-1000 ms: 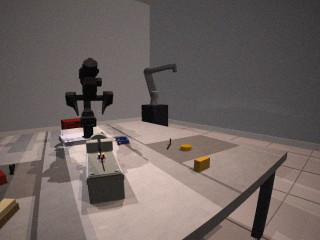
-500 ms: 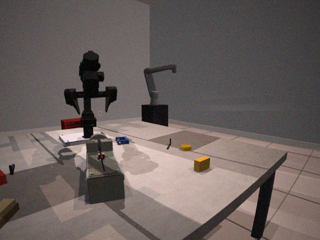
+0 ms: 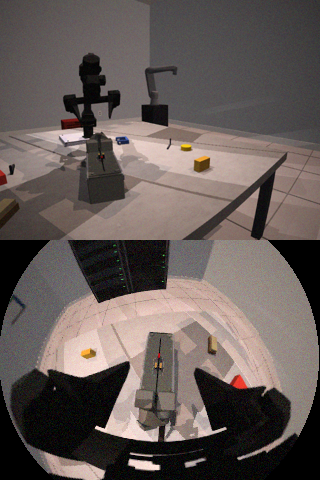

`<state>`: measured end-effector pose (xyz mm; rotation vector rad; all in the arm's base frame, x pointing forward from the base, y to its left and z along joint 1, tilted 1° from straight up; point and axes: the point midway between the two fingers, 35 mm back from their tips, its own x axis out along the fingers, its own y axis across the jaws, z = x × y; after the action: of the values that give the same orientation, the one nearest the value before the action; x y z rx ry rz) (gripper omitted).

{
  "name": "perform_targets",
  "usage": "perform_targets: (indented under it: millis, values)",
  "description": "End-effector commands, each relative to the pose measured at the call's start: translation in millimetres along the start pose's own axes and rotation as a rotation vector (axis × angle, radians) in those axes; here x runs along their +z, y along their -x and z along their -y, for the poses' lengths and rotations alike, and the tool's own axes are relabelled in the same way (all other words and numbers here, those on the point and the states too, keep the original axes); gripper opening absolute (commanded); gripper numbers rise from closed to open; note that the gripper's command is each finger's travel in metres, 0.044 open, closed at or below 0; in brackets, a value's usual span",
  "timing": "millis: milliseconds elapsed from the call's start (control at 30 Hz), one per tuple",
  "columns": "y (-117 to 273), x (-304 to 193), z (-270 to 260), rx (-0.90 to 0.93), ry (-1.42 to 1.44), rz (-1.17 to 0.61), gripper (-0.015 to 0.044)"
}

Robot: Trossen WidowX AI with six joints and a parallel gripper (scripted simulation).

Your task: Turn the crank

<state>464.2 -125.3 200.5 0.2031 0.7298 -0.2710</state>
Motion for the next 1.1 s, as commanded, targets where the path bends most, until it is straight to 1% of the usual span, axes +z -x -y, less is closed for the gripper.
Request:
perform_targets:
  millis: [0, 133, 767, 867, 1067]
  values:
    - [-22, -23, 2, 0.003, -0.007, -0.028, 0.044]
    - [-35, -38, 3, 0.003, -0.007, -0.028, 0.044]
    - [-36, -39, 3, 0.003, -0.007, -0.028, 0.044]
    - [-29, -31, 3, 0.003, -0.006, -0.028, 0.044]
    - [-1, -2, 0, -0.001, -0.002, -0.027, 0.044]
